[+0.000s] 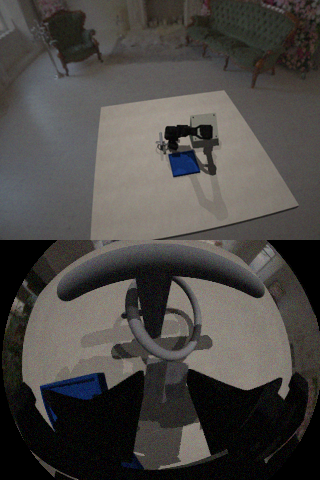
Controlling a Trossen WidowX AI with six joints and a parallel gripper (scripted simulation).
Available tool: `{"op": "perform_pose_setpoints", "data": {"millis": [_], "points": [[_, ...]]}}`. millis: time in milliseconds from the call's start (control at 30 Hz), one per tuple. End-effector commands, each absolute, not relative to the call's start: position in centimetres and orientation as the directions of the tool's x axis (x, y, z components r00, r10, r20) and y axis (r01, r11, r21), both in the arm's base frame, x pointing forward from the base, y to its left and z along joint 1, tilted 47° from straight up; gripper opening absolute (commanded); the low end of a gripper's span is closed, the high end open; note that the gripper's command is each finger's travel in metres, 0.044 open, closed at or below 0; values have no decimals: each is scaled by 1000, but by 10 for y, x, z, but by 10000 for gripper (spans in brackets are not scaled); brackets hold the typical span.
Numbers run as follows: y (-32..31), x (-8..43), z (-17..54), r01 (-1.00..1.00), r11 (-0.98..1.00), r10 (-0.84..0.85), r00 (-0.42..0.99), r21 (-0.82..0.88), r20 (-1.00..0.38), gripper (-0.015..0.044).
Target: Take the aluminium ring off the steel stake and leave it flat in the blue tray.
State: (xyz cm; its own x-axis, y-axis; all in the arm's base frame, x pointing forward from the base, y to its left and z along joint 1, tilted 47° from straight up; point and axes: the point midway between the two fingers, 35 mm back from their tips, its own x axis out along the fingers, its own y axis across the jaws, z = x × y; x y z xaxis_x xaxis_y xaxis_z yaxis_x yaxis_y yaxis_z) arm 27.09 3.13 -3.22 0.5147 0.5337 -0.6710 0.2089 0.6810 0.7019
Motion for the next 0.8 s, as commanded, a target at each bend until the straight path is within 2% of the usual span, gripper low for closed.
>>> {"op": "perform_pose_setpoints", "data": {"millis": [0,767], "points": [[30,274,-31,202,689,540,498,696,-679,0],[26,279,-23,207,712,571,386,671,-725,0]]}}
